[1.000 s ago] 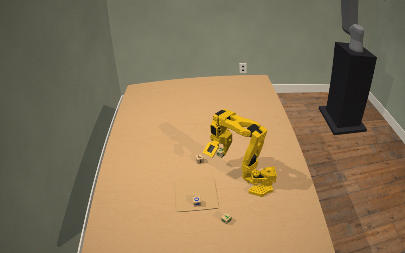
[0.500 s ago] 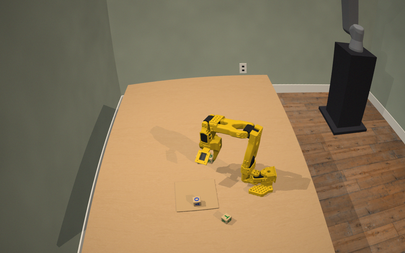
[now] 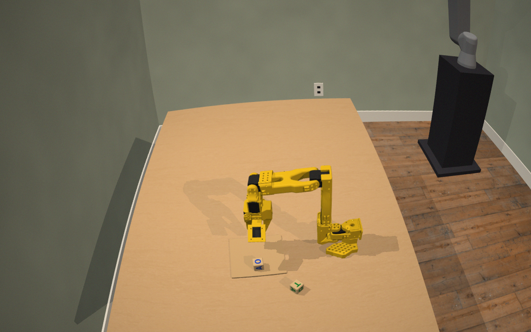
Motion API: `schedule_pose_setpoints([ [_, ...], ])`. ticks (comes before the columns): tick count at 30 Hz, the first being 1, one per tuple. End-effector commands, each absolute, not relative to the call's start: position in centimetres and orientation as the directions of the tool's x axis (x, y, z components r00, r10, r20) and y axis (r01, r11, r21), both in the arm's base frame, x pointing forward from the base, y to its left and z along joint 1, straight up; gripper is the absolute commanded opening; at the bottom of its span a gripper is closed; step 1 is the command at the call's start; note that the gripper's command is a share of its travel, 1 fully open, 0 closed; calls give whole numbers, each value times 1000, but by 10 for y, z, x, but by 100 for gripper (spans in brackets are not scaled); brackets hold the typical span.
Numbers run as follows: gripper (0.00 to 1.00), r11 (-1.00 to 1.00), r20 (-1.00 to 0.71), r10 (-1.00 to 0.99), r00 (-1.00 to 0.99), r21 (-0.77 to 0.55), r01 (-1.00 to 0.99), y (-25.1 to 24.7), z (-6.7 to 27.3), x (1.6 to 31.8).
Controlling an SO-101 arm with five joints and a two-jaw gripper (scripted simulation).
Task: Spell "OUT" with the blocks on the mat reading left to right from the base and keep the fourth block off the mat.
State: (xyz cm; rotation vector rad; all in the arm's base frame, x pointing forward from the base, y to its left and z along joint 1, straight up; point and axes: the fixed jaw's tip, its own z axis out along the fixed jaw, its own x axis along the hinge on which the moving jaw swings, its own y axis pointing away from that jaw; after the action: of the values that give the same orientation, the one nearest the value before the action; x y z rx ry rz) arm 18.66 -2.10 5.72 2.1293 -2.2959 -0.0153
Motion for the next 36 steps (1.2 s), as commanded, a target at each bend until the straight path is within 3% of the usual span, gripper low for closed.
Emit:
schedule_pose_setpoints([
  [1,0,-9,1,-1000,9,-55,-998,-2,67,198],
  [9,0,-88,0,-996,89,-55,-995,17,66,201],
  [36,0,-91,0,-996,92,-68,-993,20,70,202],
])
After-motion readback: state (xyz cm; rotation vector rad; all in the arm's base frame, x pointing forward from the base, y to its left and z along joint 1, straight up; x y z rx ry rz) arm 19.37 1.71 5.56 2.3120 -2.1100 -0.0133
